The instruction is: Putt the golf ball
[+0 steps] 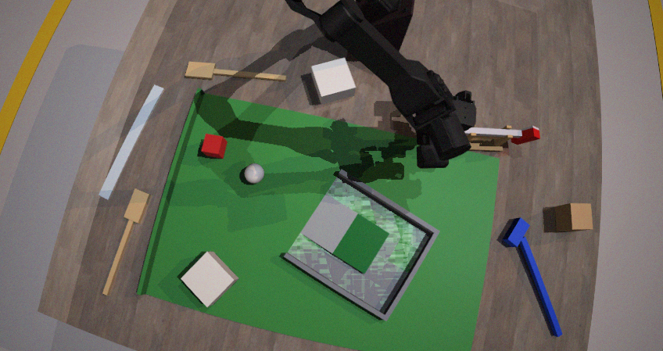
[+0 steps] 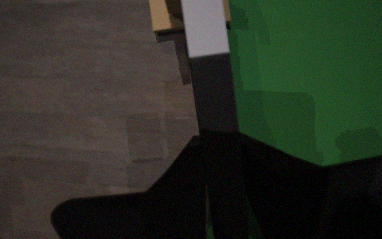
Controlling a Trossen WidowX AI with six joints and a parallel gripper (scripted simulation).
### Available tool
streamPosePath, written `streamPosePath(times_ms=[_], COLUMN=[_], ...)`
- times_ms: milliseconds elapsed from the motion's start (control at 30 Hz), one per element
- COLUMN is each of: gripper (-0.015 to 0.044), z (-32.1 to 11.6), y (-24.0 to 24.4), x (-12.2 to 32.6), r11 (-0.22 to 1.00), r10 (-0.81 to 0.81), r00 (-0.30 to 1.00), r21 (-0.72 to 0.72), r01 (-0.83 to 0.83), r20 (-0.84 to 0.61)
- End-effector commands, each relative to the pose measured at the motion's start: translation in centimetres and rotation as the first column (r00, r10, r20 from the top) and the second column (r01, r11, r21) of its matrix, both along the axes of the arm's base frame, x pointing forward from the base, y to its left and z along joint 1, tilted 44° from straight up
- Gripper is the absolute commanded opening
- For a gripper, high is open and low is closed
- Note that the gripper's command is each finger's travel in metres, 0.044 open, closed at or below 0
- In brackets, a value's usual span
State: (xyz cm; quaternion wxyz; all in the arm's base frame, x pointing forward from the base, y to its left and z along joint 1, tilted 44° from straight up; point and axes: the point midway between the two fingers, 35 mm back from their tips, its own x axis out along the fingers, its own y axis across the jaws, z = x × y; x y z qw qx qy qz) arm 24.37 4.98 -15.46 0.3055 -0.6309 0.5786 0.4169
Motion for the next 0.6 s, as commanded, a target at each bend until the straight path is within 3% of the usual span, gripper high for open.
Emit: streamPosePath(times_ms=[0, 133, 567], gripper=[0.0039, 0.0000, 0.0000], z=[0.0, 0.1, 6.3], y=[0.0, 0.1, 6.3], x=[0.1, 0.1, -0.1], r11=[1.000, 1.000, 1.000], r10=[0.000, 0.000, 0.000], r00=[1.000, 1.000, 1.000], r21=[0.000, 0.001, 0.005], r01=[0.000, 0.000, 0.000], r20=[0.002, 0.002, -0.002])
